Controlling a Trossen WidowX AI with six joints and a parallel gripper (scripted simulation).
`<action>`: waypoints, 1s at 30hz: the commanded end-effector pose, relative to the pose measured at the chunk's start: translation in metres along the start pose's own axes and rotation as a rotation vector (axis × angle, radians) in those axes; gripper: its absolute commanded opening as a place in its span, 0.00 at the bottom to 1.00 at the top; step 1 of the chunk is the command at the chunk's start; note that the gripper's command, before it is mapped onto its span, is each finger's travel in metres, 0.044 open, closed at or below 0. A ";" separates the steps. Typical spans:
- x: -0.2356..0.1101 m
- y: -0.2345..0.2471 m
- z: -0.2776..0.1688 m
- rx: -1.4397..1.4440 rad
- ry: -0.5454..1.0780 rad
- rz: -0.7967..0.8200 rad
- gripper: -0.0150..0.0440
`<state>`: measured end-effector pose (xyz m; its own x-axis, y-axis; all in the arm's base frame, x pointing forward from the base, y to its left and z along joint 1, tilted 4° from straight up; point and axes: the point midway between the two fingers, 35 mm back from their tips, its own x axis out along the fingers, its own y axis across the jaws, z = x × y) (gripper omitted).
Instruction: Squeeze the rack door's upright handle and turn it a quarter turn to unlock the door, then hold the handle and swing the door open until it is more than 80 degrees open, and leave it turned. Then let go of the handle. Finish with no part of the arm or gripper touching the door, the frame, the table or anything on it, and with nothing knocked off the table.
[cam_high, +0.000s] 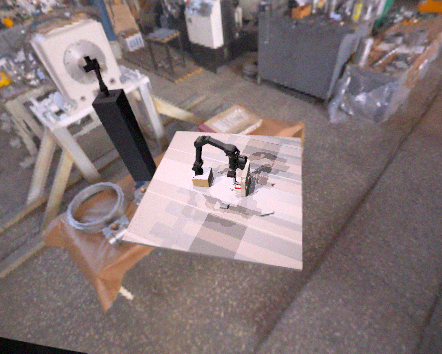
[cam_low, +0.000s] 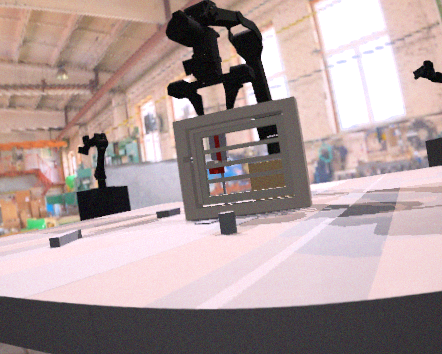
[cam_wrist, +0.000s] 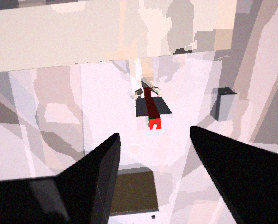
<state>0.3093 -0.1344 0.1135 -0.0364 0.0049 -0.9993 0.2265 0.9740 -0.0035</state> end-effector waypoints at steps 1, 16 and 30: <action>0.001 -0.003 0.001 -0.001 0.006 -0.003 0.73; 0.026 -0.003 0.003 -0.001 0.006 -0.003 0.73; 0.048 -0.003 0.002 -0.001 0.006 -0.003 0.73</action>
<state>0.3116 -0.1376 0.0725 -0.0345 0.0043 -0.9994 0.2286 0.9735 -0.0037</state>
